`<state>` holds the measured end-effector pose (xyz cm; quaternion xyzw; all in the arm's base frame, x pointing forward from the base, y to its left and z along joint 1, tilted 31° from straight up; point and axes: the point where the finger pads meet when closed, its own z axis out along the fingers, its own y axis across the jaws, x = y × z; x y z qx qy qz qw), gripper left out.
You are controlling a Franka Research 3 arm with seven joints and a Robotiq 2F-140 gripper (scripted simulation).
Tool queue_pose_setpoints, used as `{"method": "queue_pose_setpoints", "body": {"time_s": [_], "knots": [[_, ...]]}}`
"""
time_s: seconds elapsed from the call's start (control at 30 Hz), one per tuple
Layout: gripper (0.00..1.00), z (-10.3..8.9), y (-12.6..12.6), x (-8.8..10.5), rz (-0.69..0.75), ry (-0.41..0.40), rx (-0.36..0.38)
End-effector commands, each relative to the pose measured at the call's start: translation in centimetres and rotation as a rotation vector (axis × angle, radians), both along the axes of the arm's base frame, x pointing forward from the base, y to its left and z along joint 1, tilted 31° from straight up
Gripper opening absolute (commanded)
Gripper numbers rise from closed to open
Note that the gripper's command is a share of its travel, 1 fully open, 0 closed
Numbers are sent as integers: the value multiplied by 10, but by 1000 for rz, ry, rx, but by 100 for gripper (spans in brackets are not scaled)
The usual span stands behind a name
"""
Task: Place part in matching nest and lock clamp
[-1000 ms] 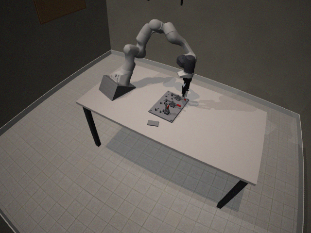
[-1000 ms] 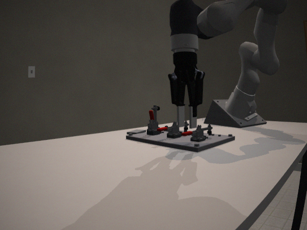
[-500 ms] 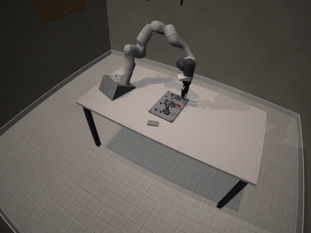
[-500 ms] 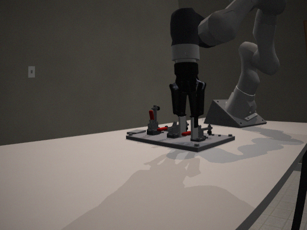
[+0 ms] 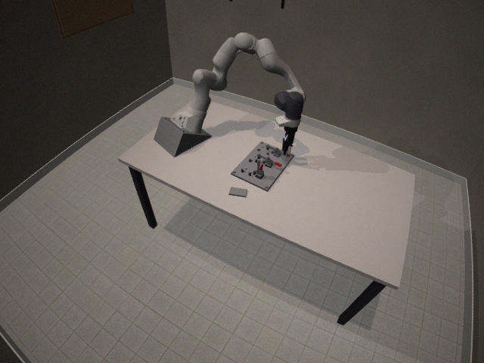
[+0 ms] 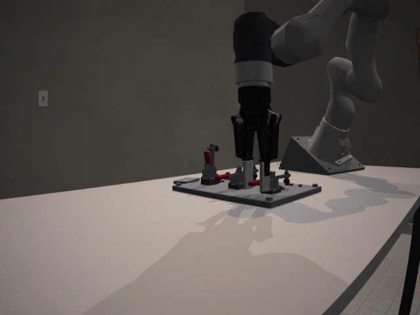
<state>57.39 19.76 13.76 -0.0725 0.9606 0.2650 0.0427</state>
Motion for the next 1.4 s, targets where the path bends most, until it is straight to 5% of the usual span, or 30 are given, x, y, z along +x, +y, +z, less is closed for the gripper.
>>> {"method": "queue_pose_setpoints", "body": {"time_s": [0.0, 0.03, 0.07, 1.37], "knots": [[28, -1, 2, 0, 1, -3, 2], [28, -1, 2, 0, 1, -3, 2], [0, -1, 2, 0, 1, -3, 2], [0, 0, 2, 0, 1, -3, 2]]}}
